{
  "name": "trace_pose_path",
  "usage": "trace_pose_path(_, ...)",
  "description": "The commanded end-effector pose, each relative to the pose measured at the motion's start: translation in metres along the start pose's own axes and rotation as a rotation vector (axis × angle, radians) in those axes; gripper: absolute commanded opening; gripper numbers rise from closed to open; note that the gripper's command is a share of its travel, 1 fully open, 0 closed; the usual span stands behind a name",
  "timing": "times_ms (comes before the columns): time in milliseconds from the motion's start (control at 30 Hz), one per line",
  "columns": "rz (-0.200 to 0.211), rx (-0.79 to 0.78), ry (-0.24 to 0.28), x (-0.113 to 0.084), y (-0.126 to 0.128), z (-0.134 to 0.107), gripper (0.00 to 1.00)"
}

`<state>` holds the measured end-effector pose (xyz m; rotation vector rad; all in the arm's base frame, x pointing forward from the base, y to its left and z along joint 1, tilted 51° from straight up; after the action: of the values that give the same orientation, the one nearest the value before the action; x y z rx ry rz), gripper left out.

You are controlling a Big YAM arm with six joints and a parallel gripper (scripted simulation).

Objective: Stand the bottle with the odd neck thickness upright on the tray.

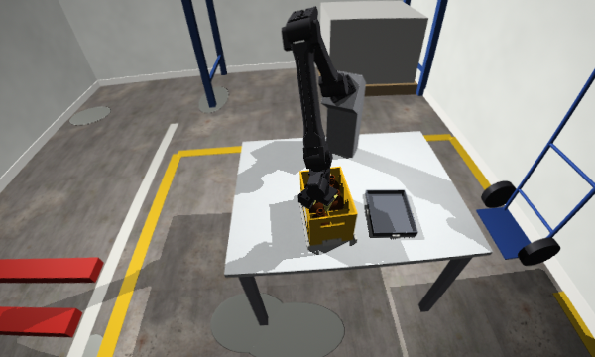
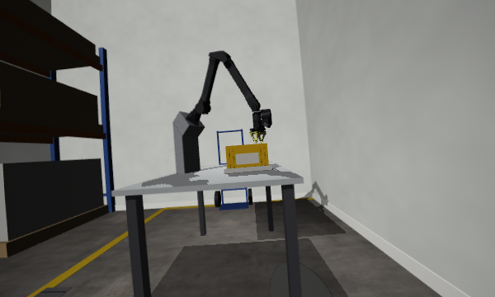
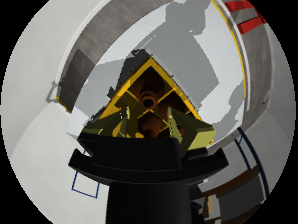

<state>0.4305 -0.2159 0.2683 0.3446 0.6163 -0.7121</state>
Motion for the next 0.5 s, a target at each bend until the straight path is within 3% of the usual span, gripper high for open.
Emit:
trace_pose_path(0,-0.004,0.0,-0.007,0.0023,-0.0042,0.0023,0.61)
trace_pose_path(467,-0.006,-0.001,-0.002,0.0063,-0.0044,0.0011,0.61)
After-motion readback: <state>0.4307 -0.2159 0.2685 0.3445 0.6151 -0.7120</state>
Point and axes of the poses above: the point where the finger pads meet when closed, its own x axis out along the fingers, its own y axis across the jaws, z = x × y, the point moved 3 cm from there along -x, back along the fingers, and after that the axes turned 5 degrees about -x, right-handed, at the moved point
